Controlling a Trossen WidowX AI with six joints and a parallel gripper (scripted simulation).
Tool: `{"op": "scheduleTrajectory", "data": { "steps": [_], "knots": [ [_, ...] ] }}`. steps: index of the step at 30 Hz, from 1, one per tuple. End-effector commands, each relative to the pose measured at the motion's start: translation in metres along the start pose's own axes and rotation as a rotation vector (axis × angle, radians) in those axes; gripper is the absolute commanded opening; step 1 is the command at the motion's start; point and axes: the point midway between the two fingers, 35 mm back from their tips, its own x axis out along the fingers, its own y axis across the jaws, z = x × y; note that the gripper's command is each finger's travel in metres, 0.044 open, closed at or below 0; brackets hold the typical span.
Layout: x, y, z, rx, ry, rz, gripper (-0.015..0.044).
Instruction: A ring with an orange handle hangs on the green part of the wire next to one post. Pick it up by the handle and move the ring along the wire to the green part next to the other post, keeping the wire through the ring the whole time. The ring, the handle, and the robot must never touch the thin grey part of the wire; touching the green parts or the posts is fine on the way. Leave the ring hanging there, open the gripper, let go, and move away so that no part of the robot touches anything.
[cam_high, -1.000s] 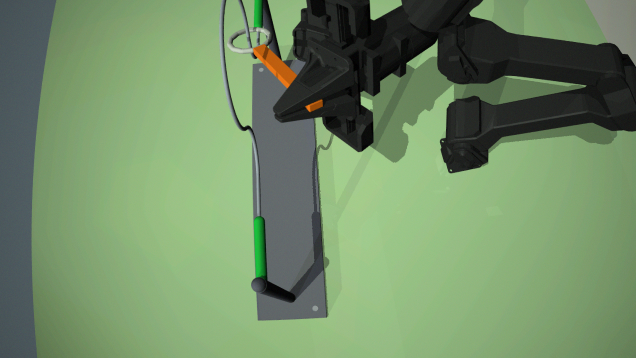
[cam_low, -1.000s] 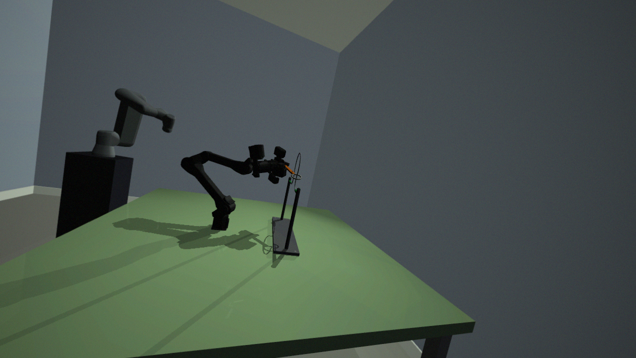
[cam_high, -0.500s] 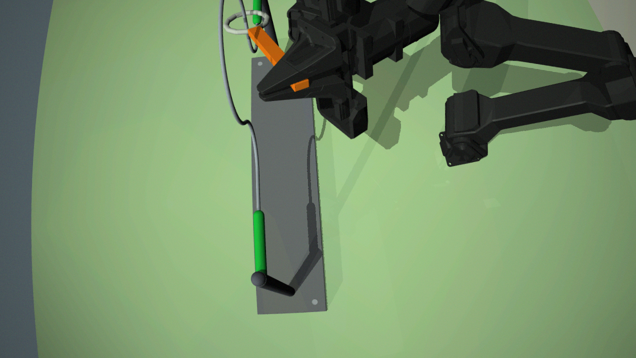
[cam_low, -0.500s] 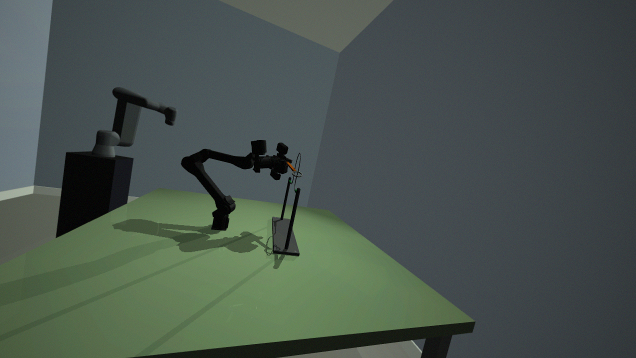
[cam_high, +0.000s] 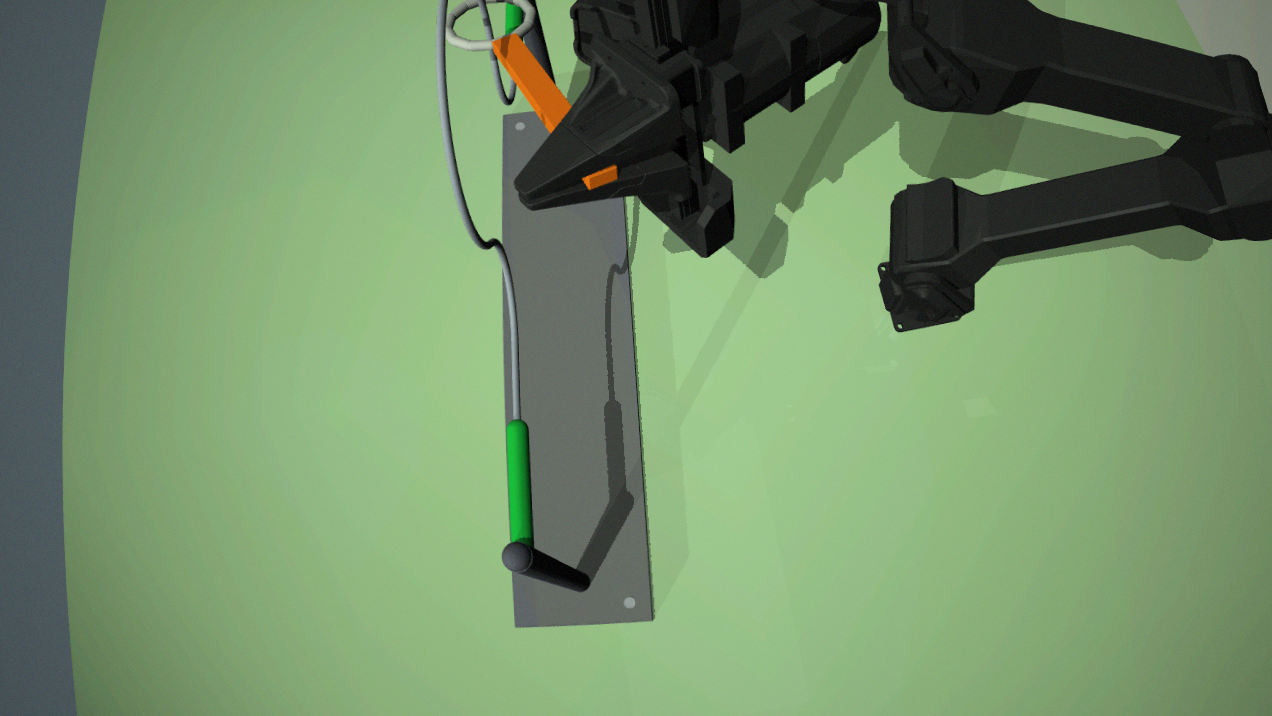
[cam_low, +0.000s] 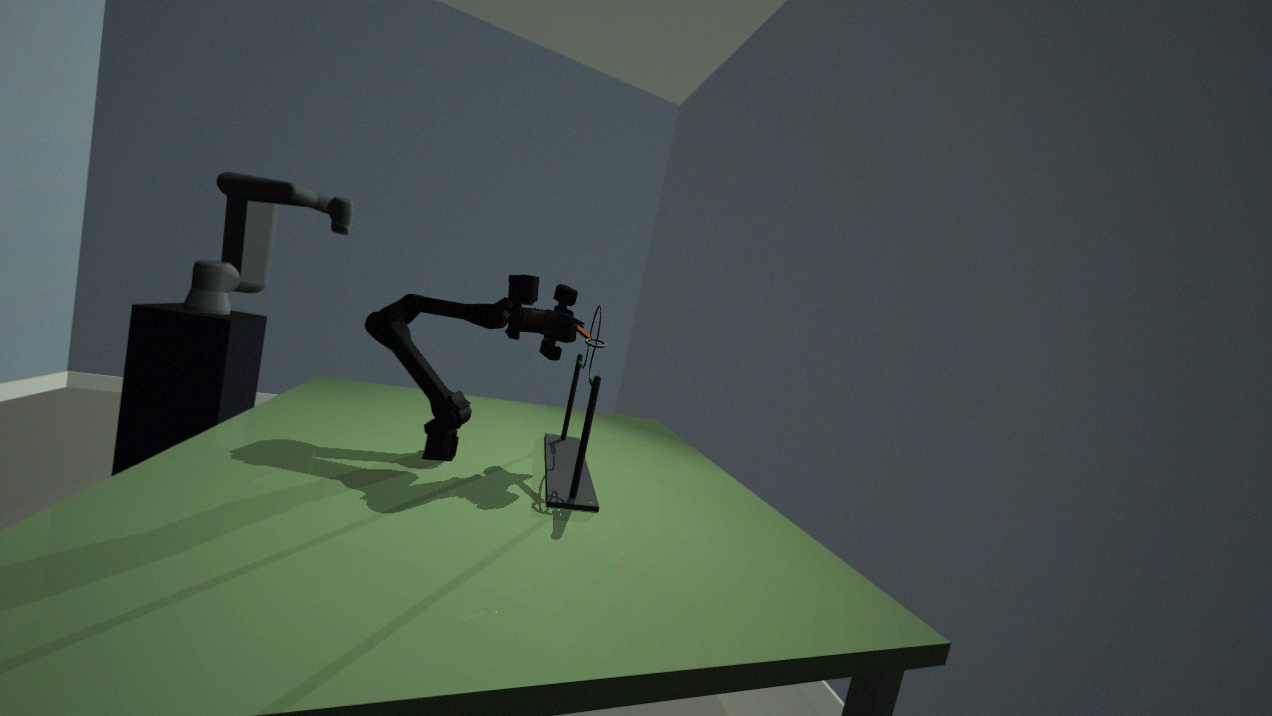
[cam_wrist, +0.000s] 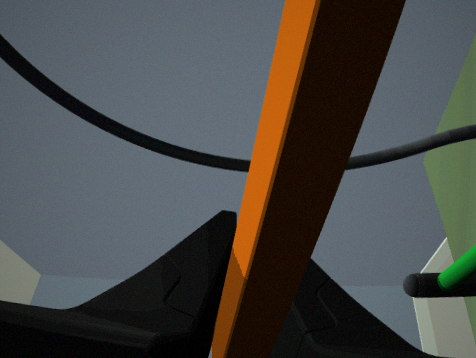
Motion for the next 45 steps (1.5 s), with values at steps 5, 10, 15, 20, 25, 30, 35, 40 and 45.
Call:
{"op": "scheduleTrajectory", "data": {
  "steps": [5, 10, 15, 20, 25, 30, 35, 40, 45],
  "knots": [
    [0.001, -0.005, 0.0, -0.091, -0.002, -0.08, -0.015],
    [0.001, -0.008, 0.001, -0.147, -0.007, -0.128, -0.015],
    [0.001, -0.011, 0.001, -0.204, -0.011, -0.175, -0.015],
    [0.0, -0.014, 0.002, -0.26, -0.017, -0.22, -0.015],
    [0.0, -0.017, 0.003, -0.317, -0.022, -0.265, -0.015],
    [0.0, -0.02, 0.004, -0.373, -0.028, -0.308, -0.015],
    [-0.001, -0.023, 0.005, -0.43, -0.034, -0.351, -0.015],
    [-0.002, -0.025, 0.006, -0.487, -0.04, -0.393, -0.015],
    [-0.003, -0.028, 0.008, -0.544, -0.046, -0.435, -0.015]
  ]
}}
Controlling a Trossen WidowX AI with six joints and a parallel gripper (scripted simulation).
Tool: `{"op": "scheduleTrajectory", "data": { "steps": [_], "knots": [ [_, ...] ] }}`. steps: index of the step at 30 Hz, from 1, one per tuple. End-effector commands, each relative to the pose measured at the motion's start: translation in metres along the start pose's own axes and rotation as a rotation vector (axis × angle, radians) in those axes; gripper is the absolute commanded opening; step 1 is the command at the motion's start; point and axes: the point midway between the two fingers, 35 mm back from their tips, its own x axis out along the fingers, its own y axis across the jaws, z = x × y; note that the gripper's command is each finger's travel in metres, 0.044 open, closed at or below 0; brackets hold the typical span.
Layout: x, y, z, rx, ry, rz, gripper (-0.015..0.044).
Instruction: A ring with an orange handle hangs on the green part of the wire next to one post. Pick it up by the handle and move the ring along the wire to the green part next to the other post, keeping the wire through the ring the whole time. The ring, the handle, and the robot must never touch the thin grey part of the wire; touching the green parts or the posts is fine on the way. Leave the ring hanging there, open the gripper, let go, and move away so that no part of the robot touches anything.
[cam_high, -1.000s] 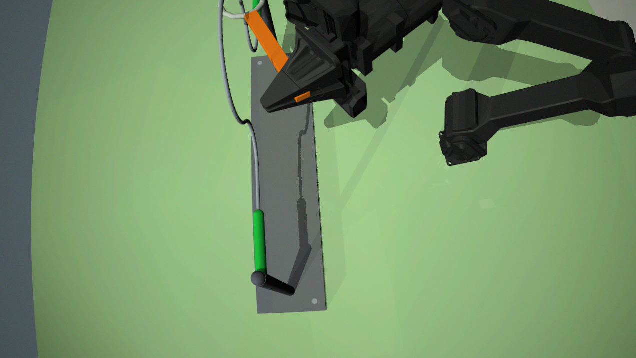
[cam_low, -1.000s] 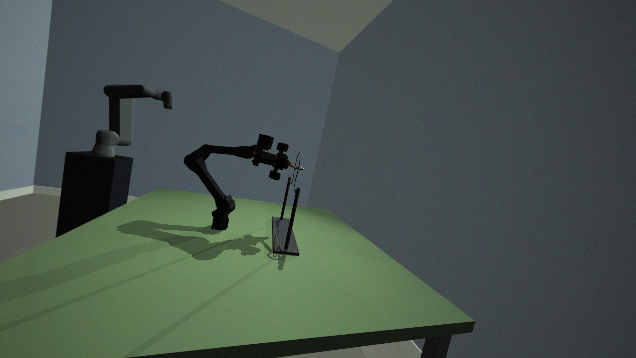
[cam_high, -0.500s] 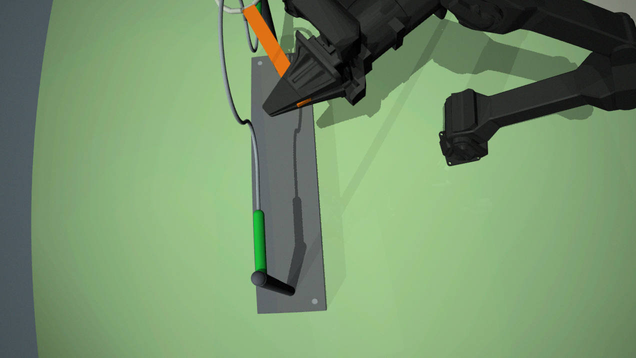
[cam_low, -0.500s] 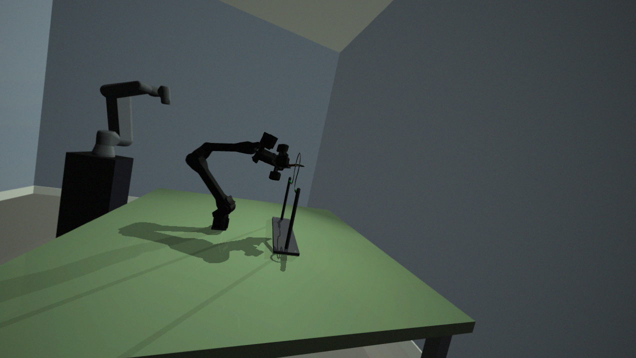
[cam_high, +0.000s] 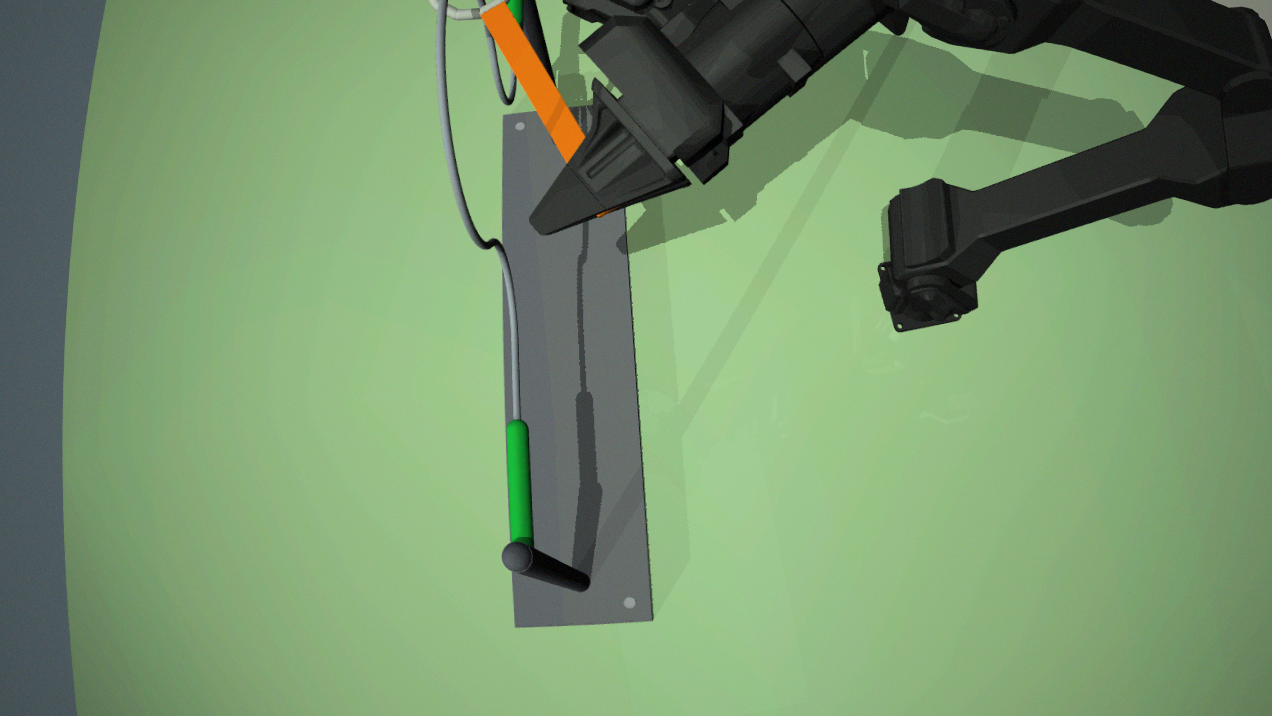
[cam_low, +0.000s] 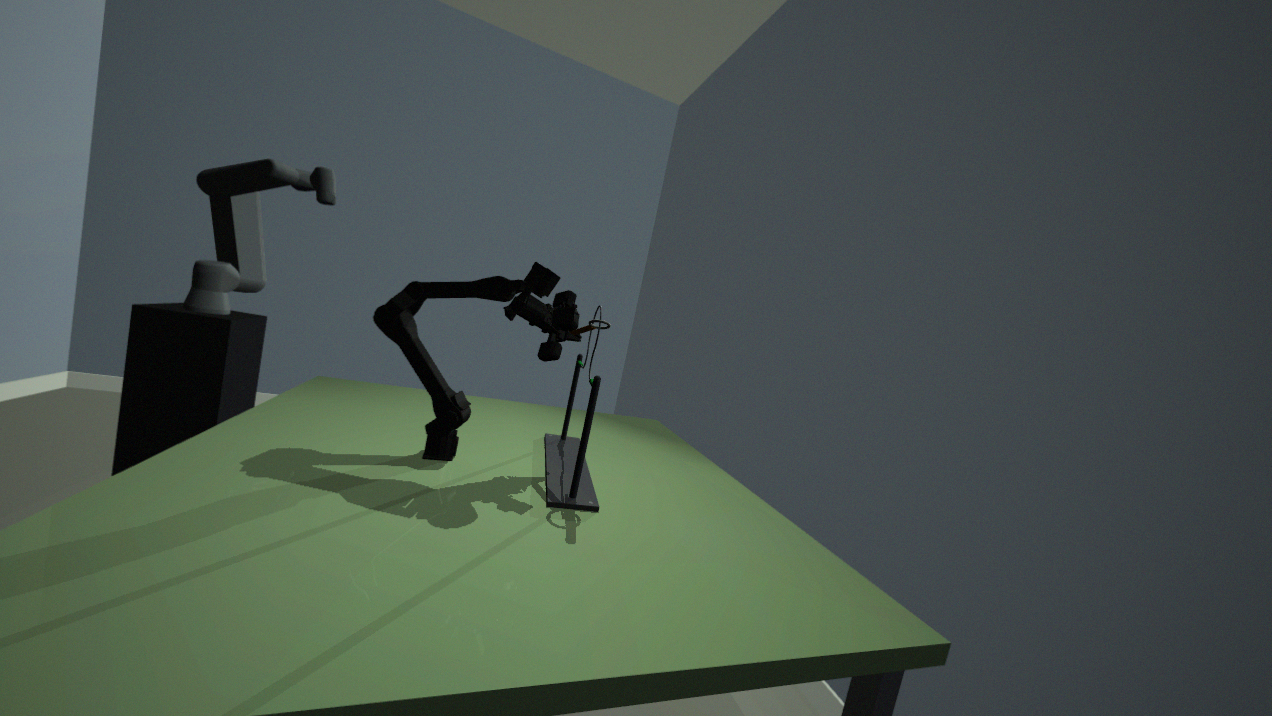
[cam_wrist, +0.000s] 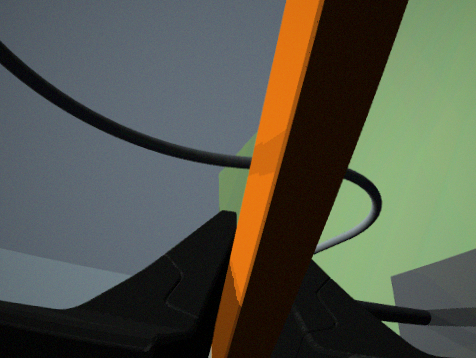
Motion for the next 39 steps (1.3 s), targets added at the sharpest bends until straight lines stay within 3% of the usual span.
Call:
{"op": "scheduleTrajectory", "data": {
  "steps": [1, 39],
  "knots": [
    [0.001, -0.003, 0.001, -0.053, -0.005, -0.043, -0.015],
    [-0.001, -0.027, 0.007, -0.492, -0.063, -0.359, -0.015]
  ]
}}
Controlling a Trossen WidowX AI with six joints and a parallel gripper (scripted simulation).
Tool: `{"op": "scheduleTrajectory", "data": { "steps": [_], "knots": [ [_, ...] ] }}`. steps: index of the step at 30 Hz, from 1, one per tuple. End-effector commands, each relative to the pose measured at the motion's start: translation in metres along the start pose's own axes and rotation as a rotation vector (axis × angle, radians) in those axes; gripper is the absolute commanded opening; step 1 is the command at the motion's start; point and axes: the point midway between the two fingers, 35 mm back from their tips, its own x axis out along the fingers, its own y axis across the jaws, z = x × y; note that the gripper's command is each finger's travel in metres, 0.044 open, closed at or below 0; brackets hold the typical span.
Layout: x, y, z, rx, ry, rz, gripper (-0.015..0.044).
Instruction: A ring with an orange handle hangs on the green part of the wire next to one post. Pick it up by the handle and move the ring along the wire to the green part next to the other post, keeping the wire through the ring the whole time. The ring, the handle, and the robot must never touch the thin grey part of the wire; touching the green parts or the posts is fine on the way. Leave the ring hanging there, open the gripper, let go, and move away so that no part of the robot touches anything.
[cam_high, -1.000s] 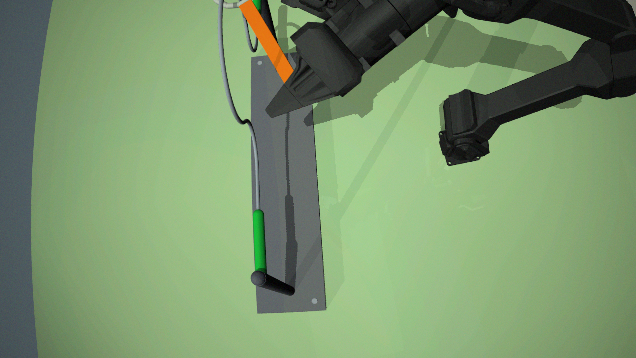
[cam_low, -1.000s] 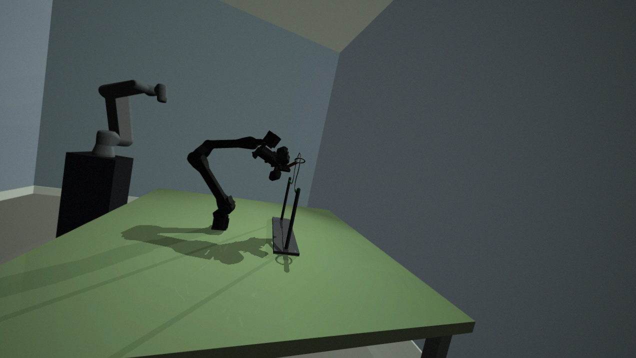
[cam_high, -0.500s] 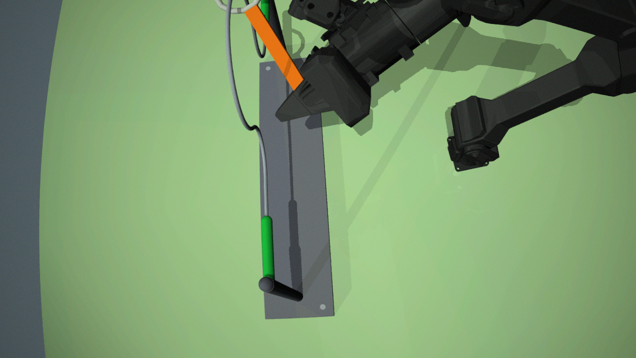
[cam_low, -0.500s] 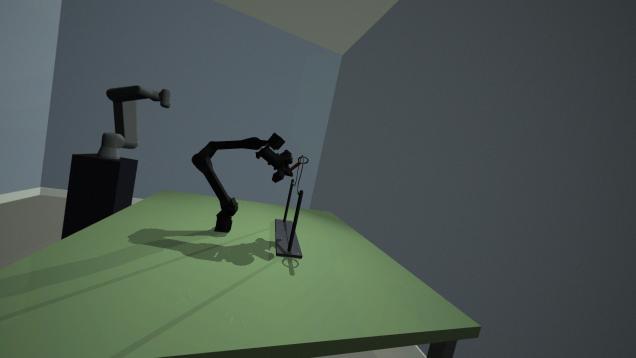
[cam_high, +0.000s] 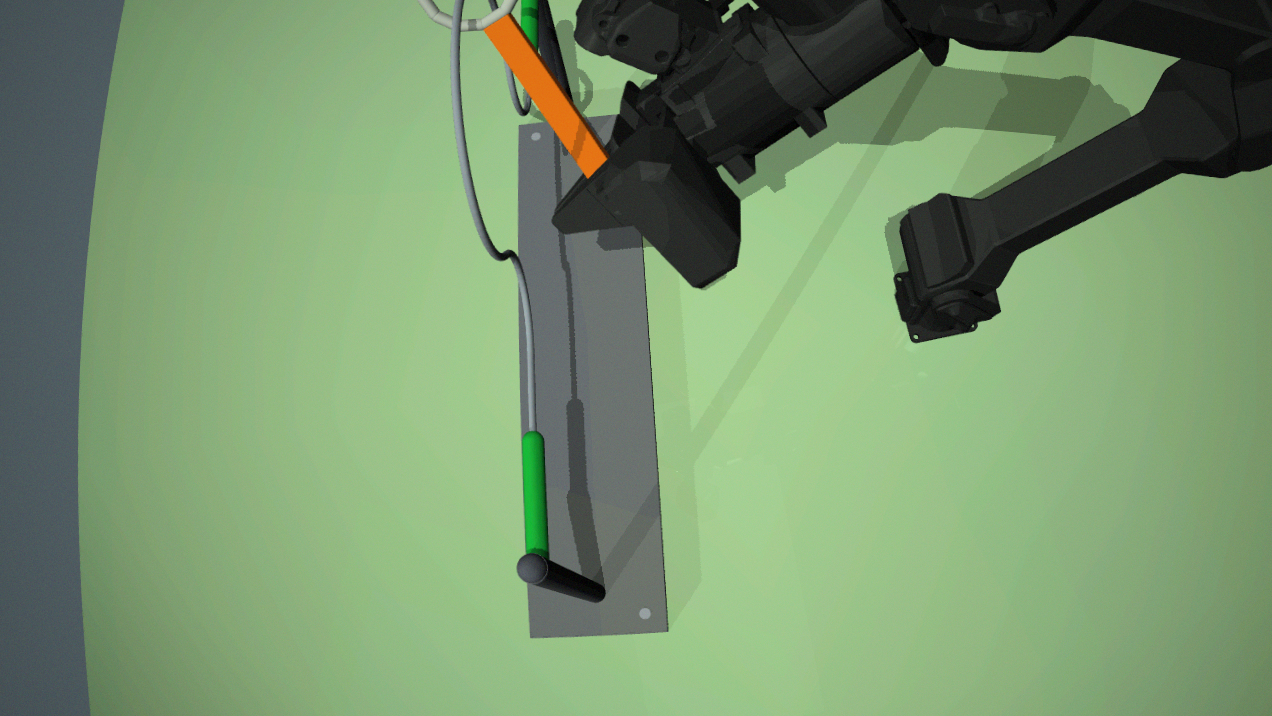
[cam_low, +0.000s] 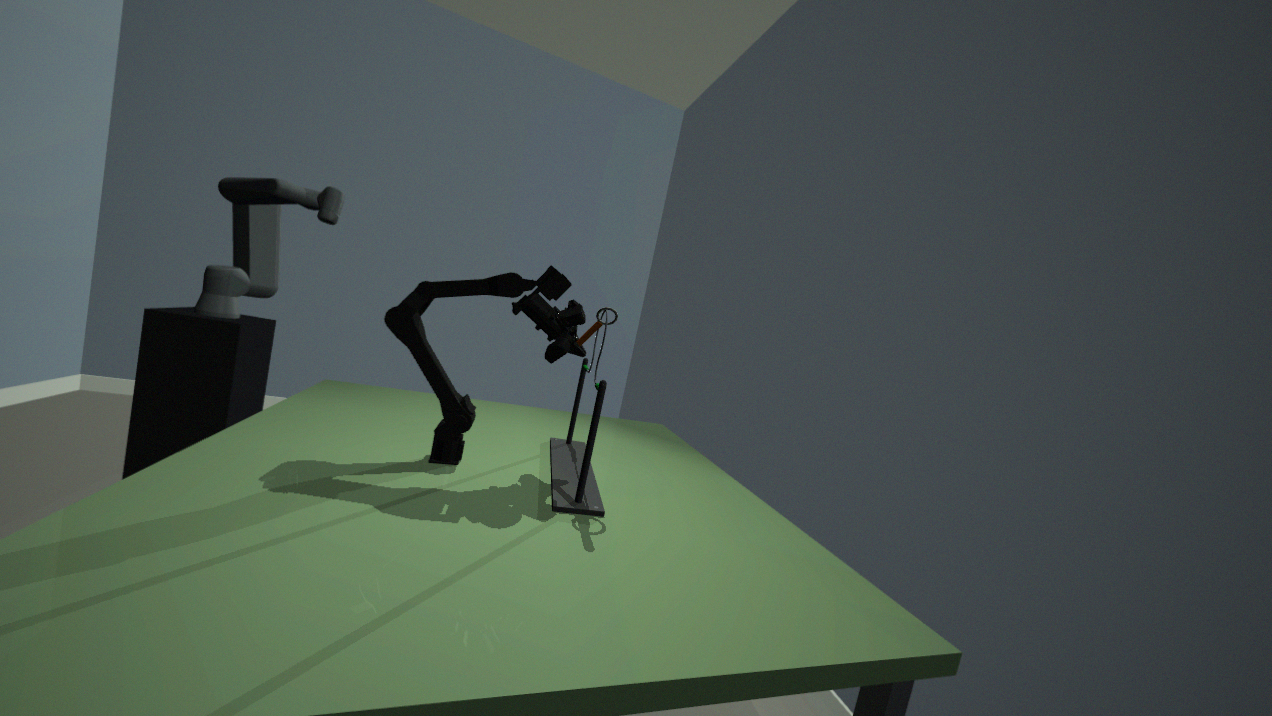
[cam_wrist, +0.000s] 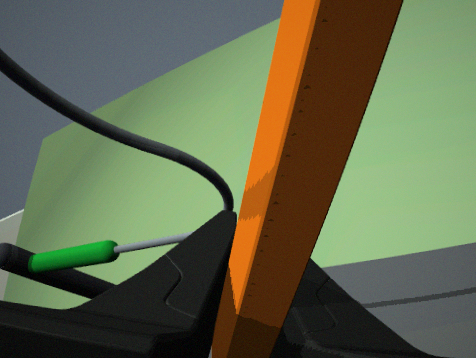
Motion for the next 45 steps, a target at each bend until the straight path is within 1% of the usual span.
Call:
{"op": "scheduleTrajectory", "data": {
  "steps": [1, 45],
  "knots": [
    [0.0, -0.003, 0.0, -0.055, -0.006, -0.039, -0.015],
    [-0.002, -0.029, 0.008, -0.554, -0.082, -0.385, -0.015]
  ]
}}
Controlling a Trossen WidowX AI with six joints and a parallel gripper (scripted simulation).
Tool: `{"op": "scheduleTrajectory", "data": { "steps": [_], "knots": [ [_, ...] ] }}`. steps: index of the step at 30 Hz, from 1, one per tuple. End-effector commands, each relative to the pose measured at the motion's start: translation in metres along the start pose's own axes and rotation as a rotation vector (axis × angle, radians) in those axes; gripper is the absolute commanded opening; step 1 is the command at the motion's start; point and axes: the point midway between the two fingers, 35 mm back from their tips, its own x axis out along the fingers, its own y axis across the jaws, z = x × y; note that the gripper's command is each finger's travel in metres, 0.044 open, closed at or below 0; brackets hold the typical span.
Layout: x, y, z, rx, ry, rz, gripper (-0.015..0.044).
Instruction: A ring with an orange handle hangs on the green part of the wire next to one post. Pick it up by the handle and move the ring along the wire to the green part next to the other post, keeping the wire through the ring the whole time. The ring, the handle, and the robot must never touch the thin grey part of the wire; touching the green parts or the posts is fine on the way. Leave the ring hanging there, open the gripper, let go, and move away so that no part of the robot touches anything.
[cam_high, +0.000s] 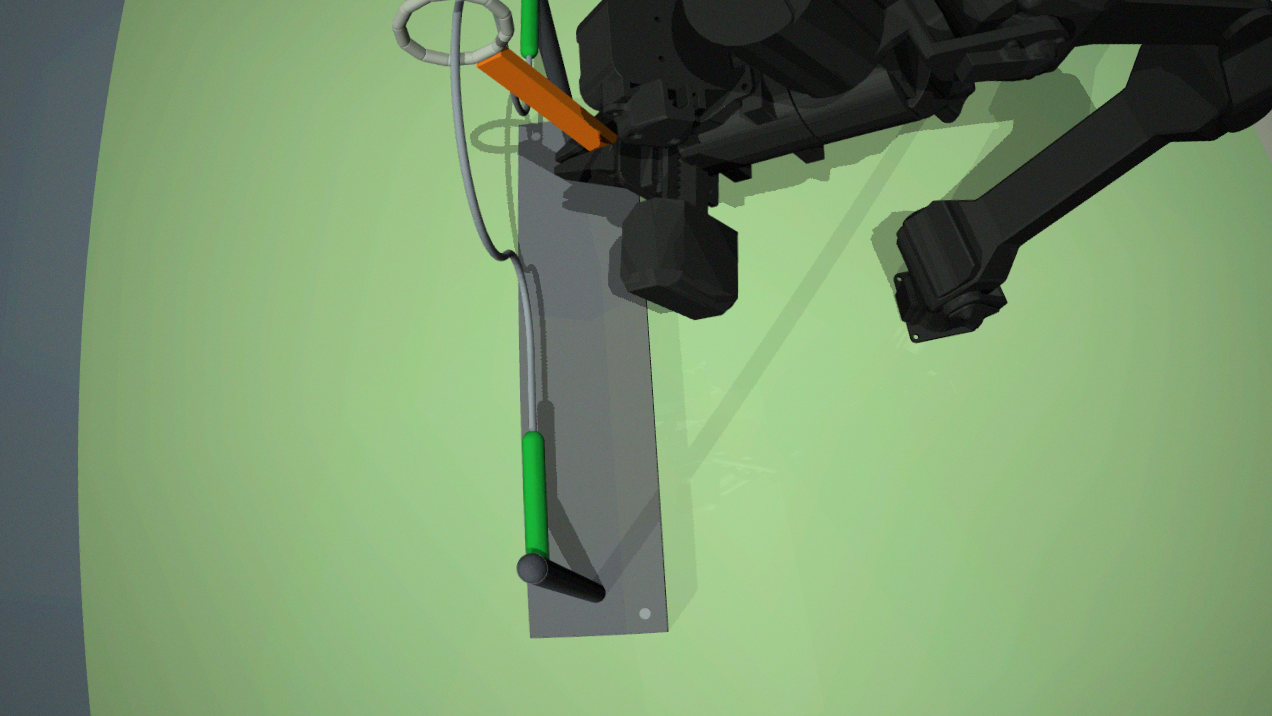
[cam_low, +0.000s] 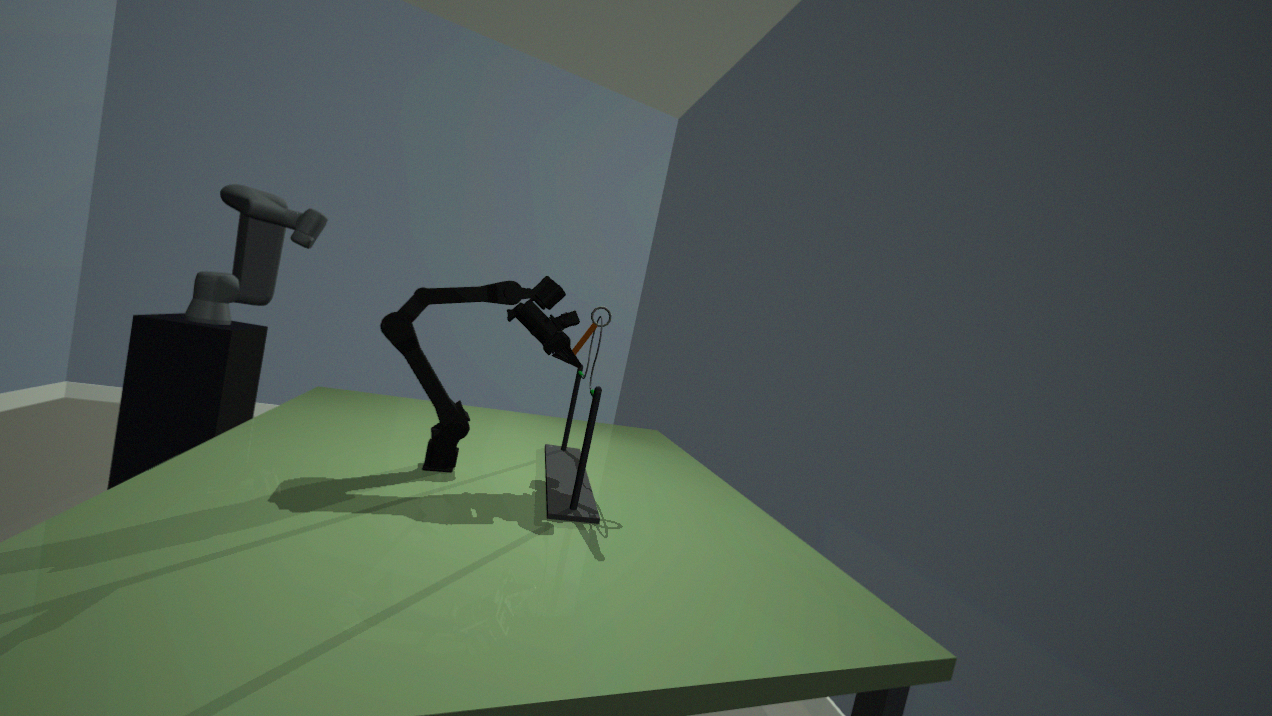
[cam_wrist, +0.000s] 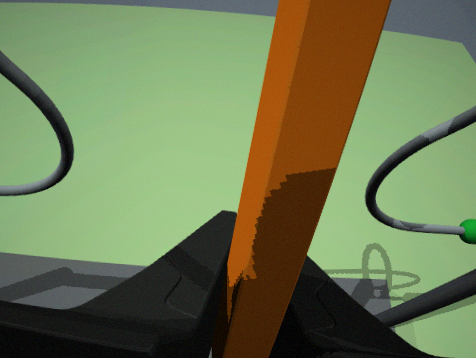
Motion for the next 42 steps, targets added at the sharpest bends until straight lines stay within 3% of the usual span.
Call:
{"op": "scheduleTrajectory", "data": {
  "steps": [1, 42],
  "knots": [
    [0.001, -0.003, -0.001, -0.055, -0.008, -0.037, -0.015],
    [-0.001, -0.028, 0.007, -0.519, -0.088, -0.345, -0.015]
  ]
}}
